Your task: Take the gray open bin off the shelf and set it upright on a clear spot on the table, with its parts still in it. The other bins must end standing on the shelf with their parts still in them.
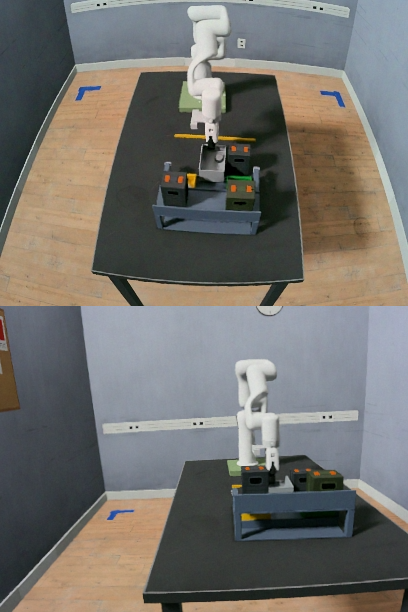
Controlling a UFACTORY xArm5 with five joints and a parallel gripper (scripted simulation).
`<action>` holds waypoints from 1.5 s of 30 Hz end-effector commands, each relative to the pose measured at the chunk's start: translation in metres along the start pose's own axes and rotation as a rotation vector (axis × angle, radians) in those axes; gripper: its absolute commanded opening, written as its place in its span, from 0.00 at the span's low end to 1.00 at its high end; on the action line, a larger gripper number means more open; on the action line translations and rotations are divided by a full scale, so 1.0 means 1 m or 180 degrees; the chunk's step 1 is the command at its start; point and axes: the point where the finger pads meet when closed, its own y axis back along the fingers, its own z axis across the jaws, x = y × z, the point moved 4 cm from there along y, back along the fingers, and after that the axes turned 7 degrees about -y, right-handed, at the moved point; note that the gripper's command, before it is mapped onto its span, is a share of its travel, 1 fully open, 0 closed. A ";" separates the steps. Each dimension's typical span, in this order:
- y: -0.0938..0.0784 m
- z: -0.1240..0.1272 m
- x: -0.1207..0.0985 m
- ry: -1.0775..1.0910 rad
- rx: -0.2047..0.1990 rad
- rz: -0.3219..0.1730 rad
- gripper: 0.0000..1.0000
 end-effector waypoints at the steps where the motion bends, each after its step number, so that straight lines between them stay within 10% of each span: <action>1: 0.001 0.001 0.000 0.0000 0.0015 0.0007 0.00; 45: -0.007 0.011 0.001 0.0000 0.0015 0.0007 0.00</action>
